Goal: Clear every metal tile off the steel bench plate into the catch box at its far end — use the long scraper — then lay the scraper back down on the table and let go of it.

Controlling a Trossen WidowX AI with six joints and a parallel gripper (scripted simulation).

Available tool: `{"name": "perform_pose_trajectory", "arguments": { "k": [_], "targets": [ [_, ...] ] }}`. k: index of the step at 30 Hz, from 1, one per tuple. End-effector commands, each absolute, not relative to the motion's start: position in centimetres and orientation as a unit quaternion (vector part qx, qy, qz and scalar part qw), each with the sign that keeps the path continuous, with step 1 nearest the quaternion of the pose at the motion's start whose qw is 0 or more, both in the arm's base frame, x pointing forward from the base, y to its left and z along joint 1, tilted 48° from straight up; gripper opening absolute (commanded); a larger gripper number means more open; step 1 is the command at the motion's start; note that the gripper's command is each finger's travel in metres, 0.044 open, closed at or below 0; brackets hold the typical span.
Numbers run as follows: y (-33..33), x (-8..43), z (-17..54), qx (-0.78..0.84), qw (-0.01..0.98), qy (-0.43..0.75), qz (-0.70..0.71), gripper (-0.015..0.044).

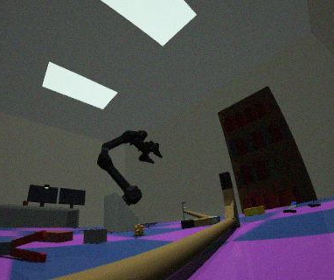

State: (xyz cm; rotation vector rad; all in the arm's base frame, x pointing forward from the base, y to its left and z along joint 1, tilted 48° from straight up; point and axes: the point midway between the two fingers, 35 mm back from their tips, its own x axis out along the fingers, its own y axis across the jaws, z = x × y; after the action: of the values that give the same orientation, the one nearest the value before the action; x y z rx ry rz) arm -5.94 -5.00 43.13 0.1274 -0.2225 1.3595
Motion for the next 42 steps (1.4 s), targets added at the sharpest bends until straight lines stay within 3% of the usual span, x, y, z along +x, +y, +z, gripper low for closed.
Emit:
{"name": "perform_pose_trajectory", "arguments": {
  "k": [1, 42],
  "targets": [
    [-4.0, -6.0, 43.8, 0.061, 0.781, -0.098, 0.614, 0.0440],
    [4.7, -1.4, 48.8, 0.089, 0.887, -0.074, 0.447, 0.0440]
  ]
}}
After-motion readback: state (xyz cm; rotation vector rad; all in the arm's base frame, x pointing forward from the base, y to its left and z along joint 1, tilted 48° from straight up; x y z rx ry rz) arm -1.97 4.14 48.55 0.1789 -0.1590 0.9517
